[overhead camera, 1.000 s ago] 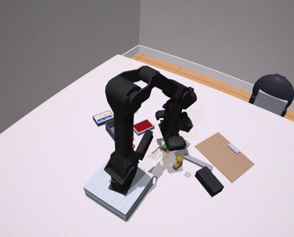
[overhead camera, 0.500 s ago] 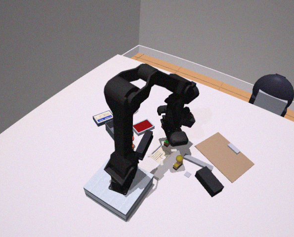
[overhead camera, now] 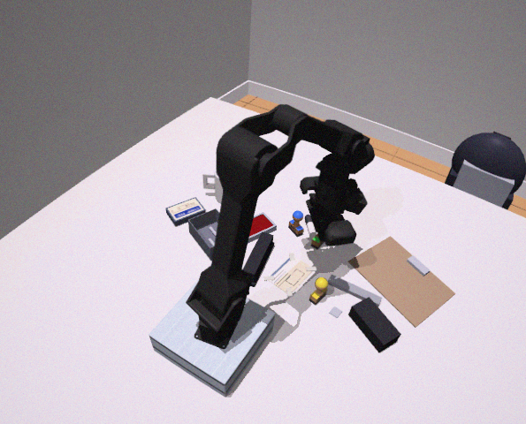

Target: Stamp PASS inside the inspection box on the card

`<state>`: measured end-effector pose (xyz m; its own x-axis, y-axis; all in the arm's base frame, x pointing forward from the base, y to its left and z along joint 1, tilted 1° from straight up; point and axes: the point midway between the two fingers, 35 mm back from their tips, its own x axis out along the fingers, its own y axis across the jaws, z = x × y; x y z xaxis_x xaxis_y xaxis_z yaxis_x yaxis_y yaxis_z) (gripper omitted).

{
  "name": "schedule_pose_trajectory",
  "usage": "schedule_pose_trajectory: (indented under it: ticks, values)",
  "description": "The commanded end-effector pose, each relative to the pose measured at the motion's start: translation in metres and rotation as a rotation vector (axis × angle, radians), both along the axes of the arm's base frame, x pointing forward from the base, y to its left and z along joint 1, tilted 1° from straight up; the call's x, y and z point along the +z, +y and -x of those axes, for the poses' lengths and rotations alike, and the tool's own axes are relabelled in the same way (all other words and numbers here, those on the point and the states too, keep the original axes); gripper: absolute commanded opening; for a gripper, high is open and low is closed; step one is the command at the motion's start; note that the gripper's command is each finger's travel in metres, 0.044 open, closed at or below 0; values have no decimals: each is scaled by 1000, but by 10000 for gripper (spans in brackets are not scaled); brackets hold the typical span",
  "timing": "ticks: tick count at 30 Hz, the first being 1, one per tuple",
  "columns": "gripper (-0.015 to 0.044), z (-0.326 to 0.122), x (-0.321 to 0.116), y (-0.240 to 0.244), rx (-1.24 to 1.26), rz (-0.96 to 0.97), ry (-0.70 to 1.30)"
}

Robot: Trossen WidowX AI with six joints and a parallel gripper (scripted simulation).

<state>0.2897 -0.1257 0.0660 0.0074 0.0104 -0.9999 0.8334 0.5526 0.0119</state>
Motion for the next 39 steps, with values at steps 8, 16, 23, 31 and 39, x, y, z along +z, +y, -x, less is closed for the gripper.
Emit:
schedule_pose_trajectory:
  ticks: [8, 16, 23, 31, 39]
  values:
    - [0, -36, -1, -25, 4, 7, 1]
    - [0, -59, -5, -42, 5, 8, 0]
    - [0, -65, -7, -47, 5, 9, -1]
    - [0, -66, -19, -48, 5, 9, -1]
    - [0, -67, -32, -48, 5, 9, -1]
